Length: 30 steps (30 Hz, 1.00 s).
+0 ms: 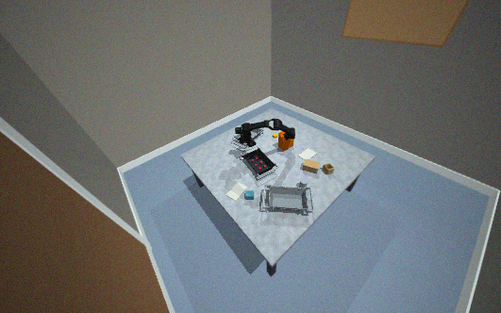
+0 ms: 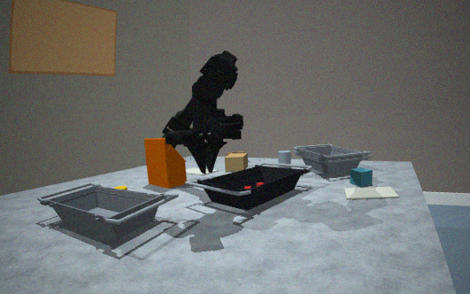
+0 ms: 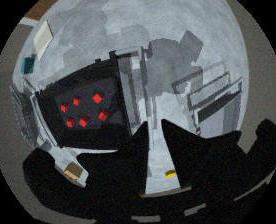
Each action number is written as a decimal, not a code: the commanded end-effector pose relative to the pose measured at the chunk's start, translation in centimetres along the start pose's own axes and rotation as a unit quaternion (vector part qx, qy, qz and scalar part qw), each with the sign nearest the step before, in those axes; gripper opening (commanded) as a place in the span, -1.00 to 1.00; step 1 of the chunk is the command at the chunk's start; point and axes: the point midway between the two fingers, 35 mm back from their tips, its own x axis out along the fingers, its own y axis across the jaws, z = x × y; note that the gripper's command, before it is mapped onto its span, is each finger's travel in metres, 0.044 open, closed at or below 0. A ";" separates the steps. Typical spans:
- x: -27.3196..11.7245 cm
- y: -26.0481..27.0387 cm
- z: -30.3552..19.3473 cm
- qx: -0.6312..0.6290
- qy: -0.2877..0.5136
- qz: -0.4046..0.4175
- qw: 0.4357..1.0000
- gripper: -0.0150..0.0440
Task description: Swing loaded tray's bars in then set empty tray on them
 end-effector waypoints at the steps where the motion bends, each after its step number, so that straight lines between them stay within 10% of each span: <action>1: 0.2 0.2 0.2 0.002 -0.001 0.015 1.000 -0.22; 15: 6.1 0.5 0.2 0.002 -0.001 0.016 1.000 -0.22; 30: 3.7 1.7 0.2 0.002 -0.001 0.016 1.000 -0.22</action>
